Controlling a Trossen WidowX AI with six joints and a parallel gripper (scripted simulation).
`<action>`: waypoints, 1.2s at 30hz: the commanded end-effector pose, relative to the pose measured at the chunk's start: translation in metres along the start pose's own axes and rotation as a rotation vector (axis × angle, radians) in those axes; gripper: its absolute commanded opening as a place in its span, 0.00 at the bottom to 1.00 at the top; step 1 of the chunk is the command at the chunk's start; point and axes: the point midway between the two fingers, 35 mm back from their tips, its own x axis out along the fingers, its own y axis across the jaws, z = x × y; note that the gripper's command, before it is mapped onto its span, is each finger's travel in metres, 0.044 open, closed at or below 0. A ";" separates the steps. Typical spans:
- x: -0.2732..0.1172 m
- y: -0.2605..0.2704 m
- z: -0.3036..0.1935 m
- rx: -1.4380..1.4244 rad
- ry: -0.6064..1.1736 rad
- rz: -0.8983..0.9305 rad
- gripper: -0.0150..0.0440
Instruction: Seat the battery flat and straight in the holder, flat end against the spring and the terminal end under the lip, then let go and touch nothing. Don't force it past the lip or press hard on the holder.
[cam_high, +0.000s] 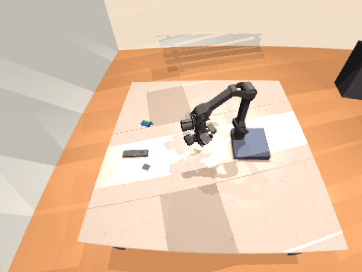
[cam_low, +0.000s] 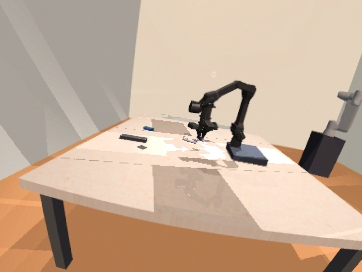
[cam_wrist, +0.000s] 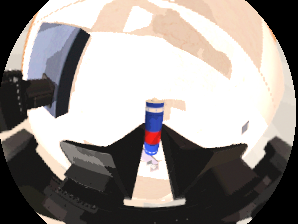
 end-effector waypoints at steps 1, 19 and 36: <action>-0.004 -0.004 -0.021 -0.116 -0.002 -0.005 0.36; -0.015 0.013 -0.126 -0.638 0.010 0.011 0.36; 0.005 0.018 -0.130 -0.682 -0.119 0.061 0.36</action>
